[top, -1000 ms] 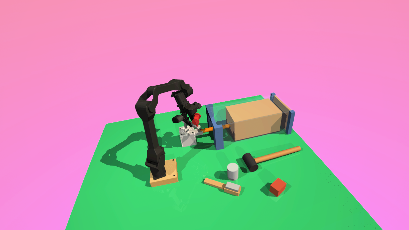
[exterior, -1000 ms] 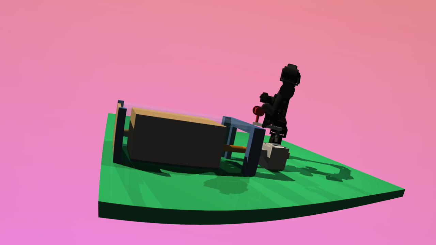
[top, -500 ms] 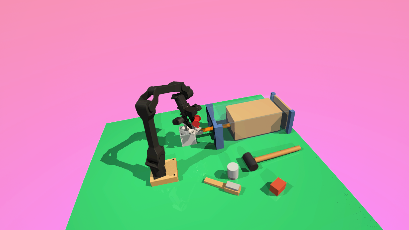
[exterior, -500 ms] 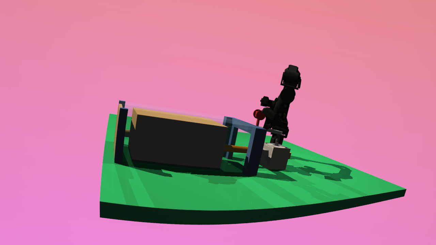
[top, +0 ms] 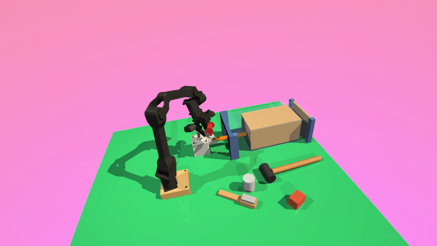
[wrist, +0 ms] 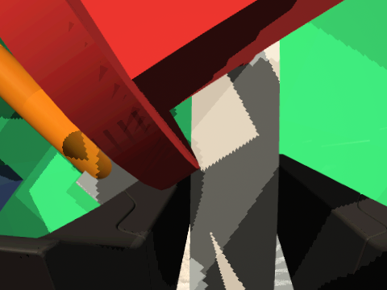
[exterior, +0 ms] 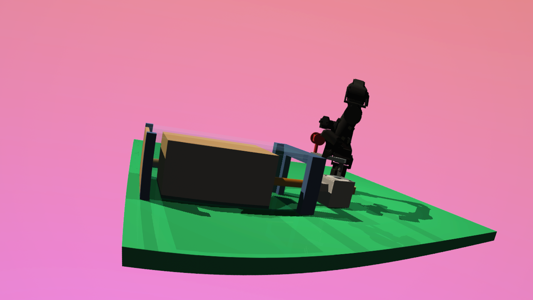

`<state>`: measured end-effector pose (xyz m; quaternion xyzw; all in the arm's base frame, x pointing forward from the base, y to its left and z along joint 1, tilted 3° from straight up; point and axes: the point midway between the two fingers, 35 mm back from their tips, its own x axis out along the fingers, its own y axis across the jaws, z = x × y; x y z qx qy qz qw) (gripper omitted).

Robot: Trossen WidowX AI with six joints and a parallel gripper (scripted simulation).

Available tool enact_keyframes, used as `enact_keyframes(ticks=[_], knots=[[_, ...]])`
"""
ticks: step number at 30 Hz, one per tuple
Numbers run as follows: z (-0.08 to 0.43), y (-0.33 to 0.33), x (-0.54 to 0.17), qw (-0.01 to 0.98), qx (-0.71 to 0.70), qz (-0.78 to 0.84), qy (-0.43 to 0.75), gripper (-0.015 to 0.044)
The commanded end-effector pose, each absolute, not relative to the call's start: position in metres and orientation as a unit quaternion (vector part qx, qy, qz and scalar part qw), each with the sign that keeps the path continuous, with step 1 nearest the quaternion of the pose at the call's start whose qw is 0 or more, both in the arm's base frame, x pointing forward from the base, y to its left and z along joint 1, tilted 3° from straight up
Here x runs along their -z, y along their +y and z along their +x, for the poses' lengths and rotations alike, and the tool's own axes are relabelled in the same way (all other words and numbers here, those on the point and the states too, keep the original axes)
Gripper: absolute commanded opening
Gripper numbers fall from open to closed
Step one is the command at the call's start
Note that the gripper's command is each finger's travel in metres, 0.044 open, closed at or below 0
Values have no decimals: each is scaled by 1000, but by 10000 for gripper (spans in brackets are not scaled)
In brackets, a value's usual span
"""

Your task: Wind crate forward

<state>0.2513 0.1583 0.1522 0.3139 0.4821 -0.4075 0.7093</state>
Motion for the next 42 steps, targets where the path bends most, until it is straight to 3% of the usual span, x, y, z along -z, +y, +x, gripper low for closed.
enact_keyframes(ticks=[1,42], knots=[[252,158,-150,711,409,314,478,0],[252,158,-132,709,409,313,482,0]])
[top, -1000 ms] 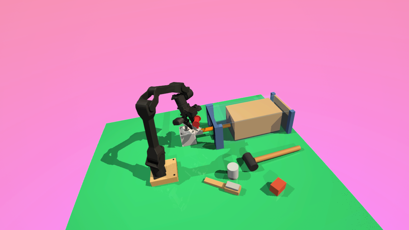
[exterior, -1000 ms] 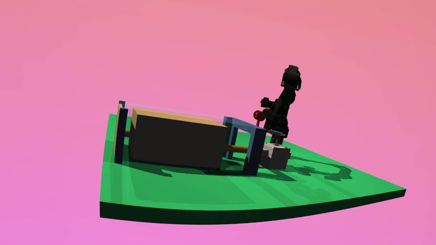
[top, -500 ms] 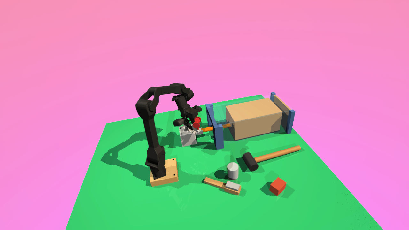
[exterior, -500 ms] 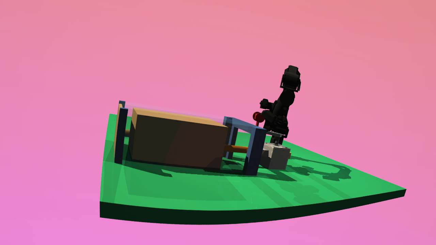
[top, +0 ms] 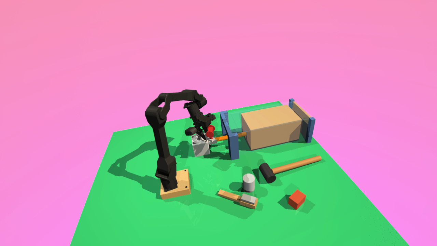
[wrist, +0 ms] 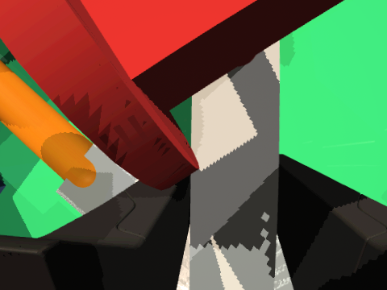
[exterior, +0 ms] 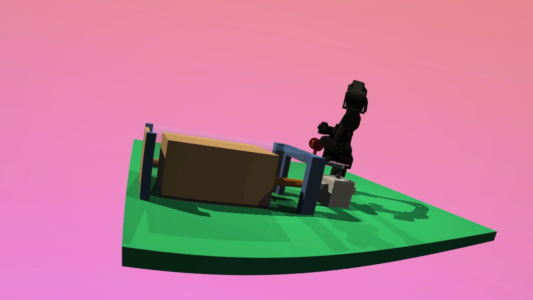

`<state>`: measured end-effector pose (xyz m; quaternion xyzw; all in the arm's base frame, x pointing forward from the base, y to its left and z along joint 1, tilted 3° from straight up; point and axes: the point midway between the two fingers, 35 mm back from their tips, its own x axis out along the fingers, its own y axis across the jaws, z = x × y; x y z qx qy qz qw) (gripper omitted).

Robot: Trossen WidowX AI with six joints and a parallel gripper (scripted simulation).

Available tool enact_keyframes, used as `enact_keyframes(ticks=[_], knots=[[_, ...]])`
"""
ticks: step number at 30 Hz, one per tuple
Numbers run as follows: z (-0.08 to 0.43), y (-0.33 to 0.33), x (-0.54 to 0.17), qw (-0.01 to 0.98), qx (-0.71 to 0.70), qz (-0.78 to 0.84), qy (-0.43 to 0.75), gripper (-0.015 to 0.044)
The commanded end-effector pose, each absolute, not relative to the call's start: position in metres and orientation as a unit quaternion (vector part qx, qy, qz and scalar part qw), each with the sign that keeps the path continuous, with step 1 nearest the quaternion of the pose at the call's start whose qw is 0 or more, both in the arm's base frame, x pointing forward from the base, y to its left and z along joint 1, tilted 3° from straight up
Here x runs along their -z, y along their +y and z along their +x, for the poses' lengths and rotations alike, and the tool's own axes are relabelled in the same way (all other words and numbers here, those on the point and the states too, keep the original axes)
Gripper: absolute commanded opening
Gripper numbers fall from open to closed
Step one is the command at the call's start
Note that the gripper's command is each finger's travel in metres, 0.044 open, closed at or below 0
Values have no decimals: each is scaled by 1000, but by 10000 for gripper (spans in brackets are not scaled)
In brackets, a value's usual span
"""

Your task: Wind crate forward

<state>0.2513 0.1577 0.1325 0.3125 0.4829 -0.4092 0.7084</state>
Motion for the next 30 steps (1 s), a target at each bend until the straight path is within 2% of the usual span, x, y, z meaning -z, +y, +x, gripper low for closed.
enact_keyframes(ticks=[1,30], knots=[[251,158,-132,709,409,313,482,0],[251,159,-125,709,409,313,482,0]])
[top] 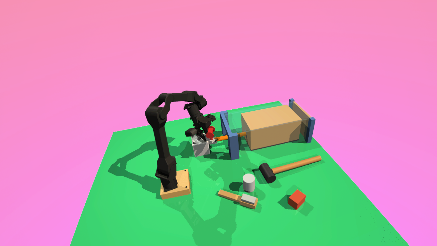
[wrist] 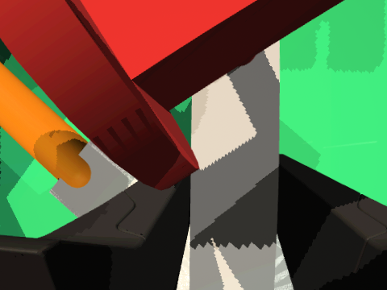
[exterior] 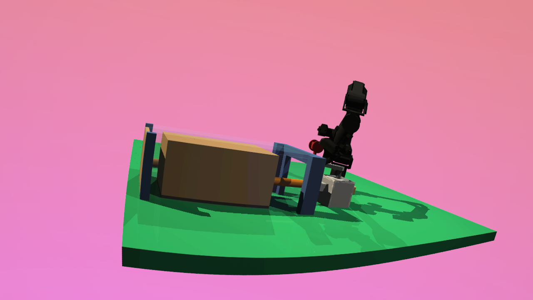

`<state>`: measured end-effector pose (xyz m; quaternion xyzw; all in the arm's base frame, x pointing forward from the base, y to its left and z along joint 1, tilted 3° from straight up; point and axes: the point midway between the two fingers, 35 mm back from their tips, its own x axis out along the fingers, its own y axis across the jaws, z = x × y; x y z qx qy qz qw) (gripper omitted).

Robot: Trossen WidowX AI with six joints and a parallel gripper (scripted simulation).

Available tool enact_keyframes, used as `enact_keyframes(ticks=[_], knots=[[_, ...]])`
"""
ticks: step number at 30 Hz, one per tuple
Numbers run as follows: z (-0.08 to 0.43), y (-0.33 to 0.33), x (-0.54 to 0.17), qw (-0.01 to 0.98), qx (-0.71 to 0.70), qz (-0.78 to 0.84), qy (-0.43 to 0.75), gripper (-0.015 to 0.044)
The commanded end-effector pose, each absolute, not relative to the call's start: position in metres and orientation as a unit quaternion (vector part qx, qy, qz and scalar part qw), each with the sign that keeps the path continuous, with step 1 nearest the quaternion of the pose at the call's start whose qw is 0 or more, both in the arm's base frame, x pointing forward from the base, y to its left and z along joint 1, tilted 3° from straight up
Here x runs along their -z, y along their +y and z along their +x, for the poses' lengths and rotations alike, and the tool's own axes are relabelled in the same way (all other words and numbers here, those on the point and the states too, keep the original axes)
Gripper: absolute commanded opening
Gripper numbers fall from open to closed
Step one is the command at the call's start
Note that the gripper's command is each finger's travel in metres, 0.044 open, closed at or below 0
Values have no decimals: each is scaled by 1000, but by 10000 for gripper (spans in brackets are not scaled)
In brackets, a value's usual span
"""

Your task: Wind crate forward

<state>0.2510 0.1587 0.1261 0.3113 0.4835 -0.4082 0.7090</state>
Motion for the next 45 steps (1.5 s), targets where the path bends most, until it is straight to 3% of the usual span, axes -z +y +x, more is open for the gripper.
enact_keyframes(ticks=[1,45], knots=[[251,159,-125,709,409,313,482,0],[251,160,-116,709,409,313,482,0]])
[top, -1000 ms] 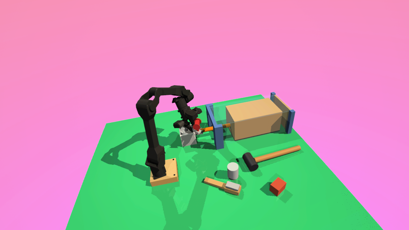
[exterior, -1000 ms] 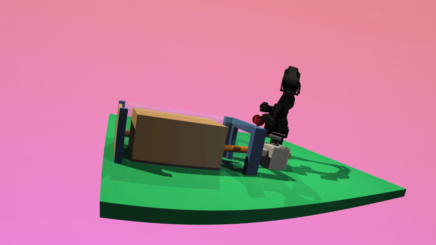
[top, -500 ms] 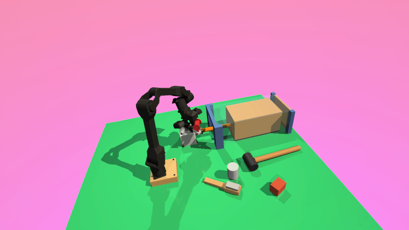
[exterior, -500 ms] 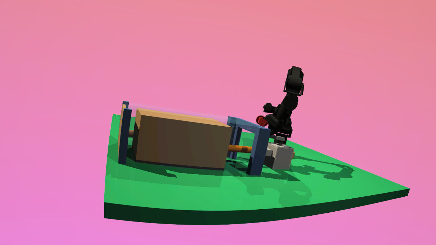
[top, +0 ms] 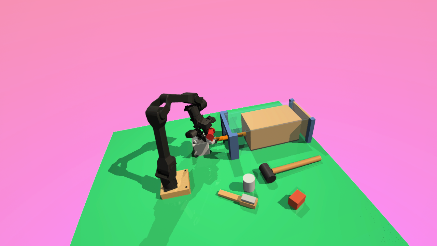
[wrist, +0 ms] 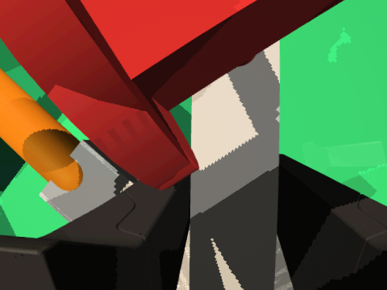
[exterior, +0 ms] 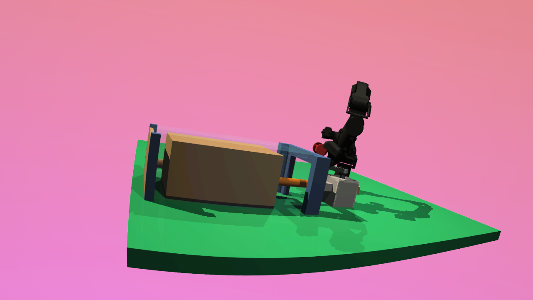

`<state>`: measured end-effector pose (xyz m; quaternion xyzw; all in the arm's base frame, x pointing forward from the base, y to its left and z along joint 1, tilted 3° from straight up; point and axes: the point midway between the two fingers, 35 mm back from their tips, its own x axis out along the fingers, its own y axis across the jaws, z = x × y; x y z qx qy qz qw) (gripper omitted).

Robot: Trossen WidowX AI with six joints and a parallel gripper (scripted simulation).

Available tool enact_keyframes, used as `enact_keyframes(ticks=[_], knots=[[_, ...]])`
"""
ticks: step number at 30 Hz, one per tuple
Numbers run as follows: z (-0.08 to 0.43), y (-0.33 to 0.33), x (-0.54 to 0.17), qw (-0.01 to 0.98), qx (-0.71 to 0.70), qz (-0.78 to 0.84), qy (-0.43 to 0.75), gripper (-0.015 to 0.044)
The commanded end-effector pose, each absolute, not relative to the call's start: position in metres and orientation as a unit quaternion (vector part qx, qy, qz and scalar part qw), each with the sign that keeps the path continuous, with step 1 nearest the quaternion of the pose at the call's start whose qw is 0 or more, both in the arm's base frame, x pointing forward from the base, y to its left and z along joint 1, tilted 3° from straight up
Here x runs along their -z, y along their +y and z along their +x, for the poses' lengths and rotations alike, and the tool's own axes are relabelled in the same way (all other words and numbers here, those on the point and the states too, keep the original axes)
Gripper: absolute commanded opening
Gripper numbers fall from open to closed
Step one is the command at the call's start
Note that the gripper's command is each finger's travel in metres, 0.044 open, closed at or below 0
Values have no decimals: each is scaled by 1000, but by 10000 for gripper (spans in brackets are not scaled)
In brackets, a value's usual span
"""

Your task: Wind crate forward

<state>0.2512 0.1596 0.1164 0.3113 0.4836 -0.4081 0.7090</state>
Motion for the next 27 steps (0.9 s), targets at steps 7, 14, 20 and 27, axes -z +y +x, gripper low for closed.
enact_keyframes(ticks=[7,14,20,27], knots=[[252,160,-114,709,409,313,482,0],[252,160,-114,709,409,313,482,0],[252,160,-114,709,409,313,482,0],[252,160,-113,709,409,313,482,0]])
